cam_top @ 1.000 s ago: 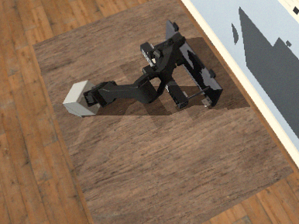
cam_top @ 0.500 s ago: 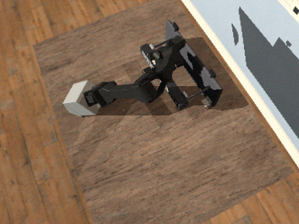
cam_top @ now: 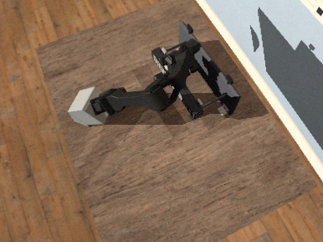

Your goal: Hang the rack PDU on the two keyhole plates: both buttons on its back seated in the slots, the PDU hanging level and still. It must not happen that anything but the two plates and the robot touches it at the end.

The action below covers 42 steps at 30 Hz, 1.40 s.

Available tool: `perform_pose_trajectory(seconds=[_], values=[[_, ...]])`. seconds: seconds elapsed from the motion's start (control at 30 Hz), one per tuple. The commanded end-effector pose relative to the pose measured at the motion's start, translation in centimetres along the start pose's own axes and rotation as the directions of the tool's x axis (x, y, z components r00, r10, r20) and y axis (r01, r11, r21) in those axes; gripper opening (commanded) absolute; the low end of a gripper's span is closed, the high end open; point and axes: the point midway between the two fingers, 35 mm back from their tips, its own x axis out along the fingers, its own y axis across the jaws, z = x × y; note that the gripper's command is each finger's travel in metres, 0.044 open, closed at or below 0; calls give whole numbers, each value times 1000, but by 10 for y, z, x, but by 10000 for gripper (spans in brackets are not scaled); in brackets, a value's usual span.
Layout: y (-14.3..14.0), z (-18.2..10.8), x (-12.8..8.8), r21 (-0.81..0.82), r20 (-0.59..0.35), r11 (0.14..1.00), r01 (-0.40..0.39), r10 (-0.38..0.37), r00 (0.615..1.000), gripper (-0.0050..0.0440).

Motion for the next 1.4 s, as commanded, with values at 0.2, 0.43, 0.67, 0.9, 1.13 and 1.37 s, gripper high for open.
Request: perform_pose_trajectory(seconds=[0.2, 0.43, 0.67, 0.9, 1.13, 1.37], values=[[-3, -2, -3, 10, 3, 1000, 12, -12, 1000, 336], [-3, -2, -3, 10, 3, 1000, 12, -12, 1000, 440], [-7, -3, -19, 25, 7, 999, 24, -24, 1000, 440], [-5, -3, -48, 21, 4, 1000, 22, -23, 1000, 440], [-2, -1, -45, 10, 2, 1000, 11, -11, 1000, 440], [38, 1, -49, 7, 4, 1000, 5, -5, 1000, 440]])
